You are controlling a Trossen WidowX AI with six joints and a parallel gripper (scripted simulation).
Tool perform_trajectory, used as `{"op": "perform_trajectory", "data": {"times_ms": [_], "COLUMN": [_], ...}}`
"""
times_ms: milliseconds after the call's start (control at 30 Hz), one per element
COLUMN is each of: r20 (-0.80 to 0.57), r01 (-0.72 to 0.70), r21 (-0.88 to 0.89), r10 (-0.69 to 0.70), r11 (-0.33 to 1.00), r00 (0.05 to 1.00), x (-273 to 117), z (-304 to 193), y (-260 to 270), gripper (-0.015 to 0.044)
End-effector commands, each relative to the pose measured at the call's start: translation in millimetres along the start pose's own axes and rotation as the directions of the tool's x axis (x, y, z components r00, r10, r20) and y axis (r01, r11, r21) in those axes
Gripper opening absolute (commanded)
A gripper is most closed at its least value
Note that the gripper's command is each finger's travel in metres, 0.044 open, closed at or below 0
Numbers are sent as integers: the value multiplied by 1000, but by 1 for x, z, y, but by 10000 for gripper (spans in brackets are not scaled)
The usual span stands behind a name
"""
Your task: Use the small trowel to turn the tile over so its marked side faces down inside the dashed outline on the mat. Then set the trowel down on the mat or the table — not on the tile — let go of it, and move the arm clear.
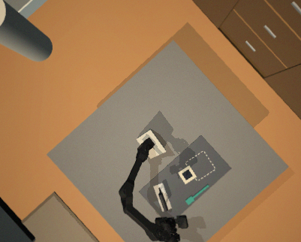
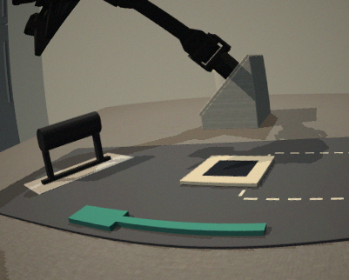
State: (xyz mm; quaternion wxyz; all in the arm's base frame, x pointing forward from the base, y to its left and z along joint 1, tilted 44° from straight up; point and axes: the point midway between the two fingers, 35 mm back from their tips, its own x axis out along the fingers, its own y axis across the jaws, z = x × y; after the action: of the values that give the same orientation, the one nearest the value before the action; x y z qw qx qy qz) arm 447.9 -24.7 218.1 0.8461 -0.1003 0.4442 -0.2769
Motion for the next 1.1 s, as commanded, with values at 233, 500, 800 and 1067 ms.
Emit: {"op": "perform_trajectory", "data": {"times_ms": [233,500,800,1067], "r20": [-271,-371,-371,-371], "r01": [179,230,230,230], "r21": [-115,-182,-181,-181], "r10": [-204,-283,-283,-283], "r11": [977,956,956,956], "r00": [941,884,884,884], "x": [52,67,79,90], "z": [-50,-71,-75,-79], "y": [-41,-58,-62,-65], "gripper": [270,270,270,270]}}
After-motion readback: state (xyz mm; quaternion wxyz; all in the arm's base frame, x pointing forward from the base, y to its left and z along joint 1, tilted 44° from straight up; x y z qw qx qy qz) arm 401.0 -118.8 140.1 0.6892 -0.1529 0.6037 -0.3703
